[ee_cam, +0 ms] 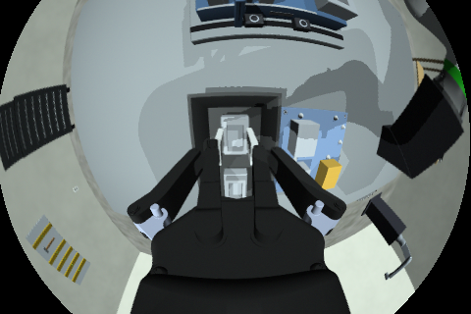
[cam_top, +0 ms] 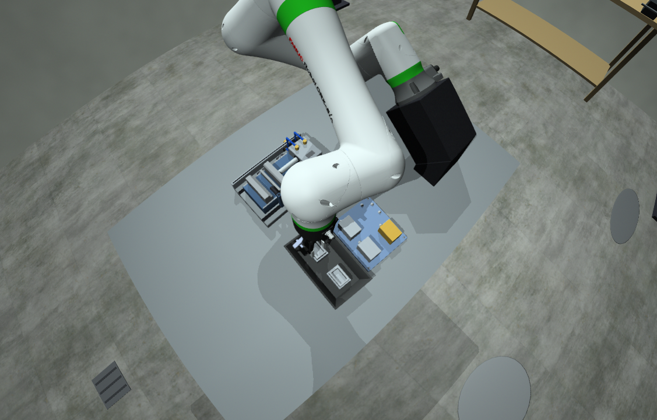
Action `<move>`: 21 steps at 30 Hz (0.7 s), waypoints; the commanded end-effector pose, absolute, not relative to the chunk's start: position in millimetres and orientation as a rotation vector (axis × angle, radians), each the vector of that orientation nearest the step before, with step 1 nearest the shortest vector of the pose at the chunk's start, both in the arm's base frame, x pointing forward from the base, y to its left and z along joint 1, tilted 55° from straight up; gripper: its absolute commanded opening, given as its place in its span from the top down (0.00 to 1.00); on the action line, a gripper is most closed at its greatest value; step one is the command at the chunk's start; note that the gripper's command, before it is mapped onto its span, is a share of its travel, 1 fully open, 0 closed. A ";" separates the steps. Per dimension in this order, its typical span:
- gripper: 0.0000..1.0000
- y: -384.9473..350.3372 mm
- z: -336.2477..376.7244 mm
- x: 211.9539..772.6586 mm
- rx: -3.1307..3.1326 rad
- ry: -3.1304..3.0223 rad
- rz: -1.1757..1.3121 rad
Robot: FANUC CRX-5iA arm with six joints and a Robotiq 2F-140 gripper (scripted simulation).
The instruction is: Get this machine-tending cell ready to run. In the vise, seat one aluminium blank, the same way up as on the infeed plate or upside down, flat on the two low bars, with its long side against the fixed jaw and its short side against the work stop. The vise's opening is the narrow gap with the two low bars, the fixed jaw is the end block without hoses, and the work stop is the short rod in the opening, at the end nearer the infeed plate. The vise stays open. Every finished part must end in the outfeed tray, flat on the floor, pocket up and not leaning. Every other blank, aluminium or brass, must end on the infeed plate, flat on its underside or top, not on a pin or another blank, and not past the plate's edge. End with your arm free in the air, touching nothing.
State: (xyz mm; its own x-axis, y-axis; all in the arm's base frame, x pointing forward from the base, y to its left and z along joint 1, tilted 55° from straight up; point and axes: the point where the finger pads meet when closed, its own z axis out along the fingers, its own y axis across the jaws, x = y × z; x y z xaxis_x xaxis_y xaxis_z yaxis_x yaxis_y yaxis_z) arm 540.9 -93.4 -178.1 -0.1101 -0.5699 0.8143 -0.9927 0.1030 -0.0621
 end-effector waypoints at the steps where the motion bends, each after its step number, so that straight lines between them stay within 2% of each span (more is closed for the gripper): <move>1: 1.00 -93.1 -178.1 541.0 1.533 -1.756 0.861; 5: 1.00 -93.1 -178.1 541.0 1.533 -1.756 0.861; 6: 0.60 -93.1 -178.1 541.0 1.533 -1.756 0.861; 21: 0.60 -93.1 -178.1 541.0 1.533 -1.756 0.861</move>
State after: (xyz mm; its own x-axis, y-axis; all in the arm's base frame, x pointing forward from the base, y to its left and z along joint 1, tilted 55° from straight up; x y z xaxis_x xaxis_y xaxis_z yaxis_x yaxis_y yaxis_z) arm 540.9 -93.4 -178.1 -0.1101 -0.5699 0.8143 -0.9927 0.1030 -0.0621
